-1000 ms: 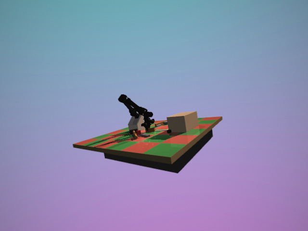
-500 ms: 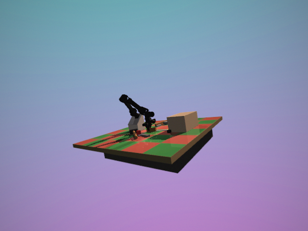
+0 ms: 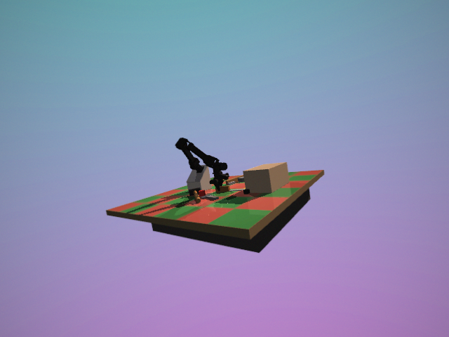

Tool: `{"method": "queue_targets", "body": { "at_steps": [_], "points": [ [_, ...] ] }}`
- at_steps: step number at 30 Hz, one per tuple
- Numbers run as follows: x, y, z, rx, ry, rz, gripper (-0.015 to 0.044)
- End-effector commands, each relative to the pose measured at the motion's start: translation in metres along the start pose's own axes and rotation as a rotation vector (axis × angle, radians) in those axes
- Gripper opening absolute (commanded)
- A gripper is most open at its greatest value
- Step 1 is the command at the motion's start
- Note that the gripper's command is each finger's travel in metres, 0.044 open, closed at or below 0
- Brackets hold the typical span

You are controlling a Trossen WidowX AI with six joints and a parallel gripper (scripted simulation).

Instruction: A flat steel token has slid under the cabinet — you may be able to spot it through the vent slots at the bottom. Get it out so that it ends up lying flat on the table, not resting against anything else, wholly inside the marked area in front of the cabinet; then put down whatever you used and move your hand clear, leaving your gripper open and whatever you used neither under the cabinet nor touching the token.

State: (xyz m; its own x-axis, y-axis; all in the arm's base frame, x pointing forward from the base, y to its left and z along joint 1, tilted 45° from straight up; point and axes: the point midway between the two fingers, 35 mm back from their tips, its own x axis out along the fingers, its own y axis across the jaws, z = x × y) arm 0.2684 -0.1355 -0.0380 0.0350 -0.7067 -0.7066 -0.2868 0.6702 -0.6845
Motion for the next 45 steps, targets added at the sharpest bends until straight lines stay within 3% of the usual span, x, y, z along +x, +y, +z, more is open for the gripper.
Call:
{"method": "queue_targets", "body": {
  "at_steps": [1,45],
  "points": [
    [0.0,-0.002,0.01,0.01,-0.008,-0.002,0.0],
    [-0.001,-0.001,0.059,0.012,-0.01,-0.002,0.0]
  ]
}}
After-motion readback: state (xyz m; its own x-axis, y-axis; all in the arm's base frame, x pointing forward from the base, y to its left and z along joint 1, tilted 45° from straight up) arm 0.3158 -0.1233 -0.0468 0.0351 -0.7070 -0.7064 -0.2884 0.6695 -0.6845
